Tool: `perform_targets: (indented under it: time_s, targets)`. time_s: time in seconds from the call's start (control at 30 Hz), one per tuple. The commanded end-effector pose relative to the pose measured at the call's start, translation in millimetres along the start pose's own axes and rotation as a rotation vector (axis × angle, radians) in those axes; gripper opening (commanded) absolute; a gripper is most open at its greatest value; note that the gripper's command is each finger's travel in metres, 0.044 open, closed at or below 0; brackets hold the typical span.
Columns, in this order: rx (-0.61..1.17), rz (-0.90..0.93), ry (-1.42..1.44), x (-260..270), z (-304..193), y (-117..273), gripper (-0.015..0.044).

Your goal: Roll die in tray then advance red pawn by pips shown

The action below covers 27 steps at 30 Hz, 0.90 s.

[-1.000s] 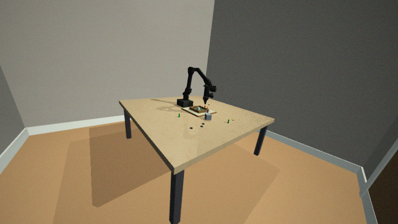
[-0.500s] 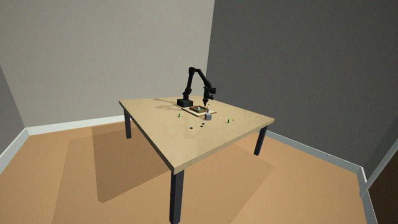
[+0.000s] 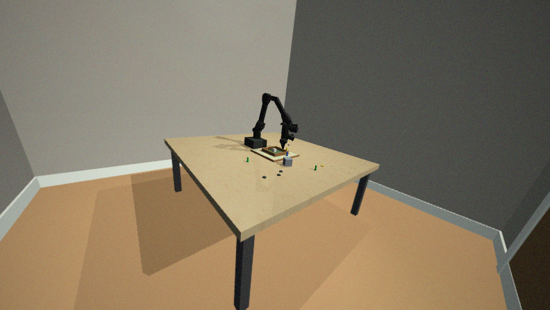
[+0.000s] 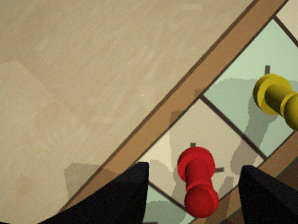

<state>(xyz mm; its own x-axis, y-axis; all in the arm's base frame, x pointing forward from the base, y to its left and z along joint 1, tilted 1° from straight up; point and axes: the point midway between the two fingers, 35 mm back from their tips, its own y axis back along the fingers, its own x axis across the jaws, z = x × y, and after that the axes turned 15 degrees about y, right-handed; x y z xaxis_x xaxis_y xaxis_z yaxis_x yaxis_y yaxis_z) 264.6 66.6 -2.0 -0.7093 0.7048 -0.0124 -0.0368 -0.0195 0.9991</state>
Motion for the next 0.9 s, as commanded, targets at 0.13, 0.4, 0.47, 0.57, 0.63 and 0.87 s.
perform_targets:
  time_s: [0.13, 0.4, 0.47, 0.57, 0.63, 0.87]
  targets:
    - [0.003, -0.002, 0.007, 0, 0, -2, 0.0055]
    - [0.003, -0.002, 0.007, 0, 0, -2, 0.0002]
    - [0.003, -0.002, 0.007, -1, 0, -1, 0.0]
    - [0.002, -0.003, 0.007, -2, 3, 13, 0.0]
    - [0.002, -0.003, 0.007, -3, 6, 25, 0.0]
    - [0.002, -0.003, 0.007, -4, 9, 69, 0.0]
